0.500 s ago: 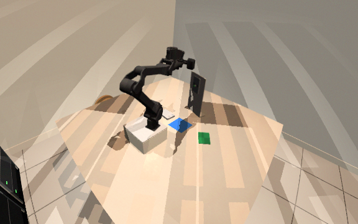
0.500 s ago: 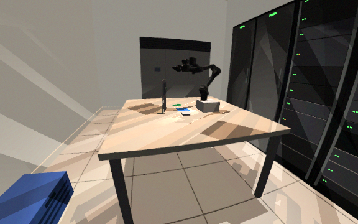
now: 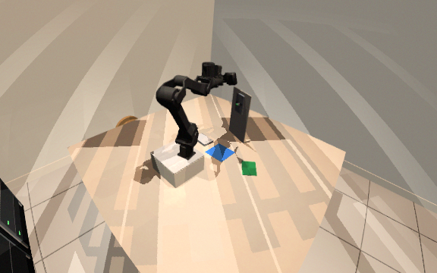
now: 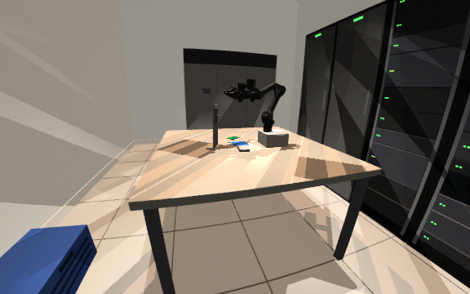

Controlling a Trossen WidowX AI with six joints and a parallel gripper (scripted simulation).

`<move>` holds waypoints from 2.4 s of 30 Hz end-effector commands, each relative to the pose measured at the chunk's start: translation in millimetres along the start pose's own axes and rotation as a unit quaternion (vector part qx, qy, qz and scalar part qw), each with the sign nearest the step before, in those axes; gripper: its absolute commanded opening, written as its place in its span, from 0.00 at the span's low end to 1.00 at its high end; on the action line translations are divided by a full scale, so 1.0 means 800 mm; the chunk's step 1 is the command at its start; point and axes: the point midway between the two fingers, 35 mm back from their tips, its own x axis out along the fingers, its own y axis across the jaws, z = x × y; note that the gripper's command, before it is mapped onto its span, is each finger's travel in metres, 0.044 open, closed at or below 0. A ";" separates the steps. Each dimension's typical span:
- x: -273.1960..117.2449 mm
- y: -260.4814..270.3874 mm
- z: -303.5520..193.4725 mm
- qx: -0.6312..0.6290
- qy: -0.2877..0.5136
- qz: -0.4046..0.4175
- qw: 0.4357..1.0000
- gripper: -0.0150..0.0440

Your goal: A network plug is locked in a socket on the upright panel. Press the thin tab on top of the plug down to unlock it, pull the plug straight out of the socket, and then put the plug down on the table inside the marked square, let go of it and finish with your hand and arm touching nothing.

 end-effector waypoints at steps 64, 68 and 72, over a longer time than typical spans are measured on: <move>-0.035 0.044 -0.198 -0.577 0.283 -0.185 0.743 0.52; -0.028 0.038 -0.200 -0.578 0.285 -0.187 0.742 0.52; -0.026 0.037 -0.200 -0.578 0.285 -0.187 0.742 0.52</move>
